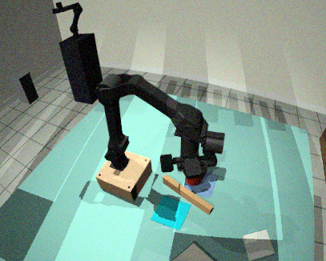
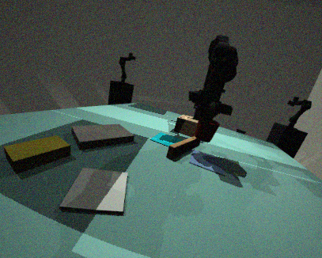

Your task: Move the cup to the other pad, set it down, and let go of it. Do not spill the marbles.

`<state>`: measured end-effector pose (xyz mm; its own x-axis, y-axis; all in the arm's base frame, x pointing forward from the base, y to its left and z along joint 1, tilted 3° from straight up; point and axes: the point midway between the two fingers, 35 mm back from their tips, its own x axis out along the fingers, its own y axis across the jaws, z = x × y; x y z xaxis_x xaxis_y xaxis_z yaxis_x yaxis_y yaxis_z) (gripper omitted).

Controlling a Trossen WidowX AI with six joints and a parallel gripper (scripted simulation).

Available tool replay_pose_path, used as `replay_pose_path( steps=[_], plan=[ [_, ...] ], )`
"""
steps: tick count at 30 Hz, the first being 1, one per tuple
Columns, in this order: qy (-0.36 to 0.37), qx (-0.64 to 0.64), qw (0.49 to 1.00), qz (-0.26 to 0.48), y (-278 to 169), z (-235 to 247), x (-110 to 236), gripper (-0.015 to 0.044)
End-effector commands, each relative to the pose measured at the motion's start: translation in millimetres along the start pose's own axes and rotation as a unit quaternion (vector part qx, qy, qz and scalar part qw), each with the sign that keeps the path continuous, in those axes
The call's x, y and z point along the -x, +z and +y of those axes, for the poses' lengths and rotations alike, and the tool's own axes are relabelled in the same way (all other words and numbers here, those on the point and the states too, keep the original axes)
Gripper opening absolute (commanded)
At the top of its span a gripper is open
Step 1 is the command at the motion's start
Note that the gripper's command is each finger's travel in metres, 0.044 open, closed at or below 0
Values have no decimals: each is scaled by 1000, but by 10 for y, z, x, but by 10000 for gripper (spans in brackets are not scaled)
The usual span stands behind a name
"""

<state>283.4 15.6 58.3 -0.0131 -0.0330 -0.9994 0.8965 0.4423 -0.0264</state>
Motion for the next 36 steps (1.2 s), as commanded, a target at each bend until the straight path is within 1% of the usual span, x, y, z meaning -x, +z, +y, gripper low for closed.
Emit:
replay_pose_path(
  steps=[1, 36],
  plan=[
    [2, 1, 1000, -3, 63, -69, 11, 0],
    [0, 0, 1000, -5, 567, -586, 31, 0]
  ],
)
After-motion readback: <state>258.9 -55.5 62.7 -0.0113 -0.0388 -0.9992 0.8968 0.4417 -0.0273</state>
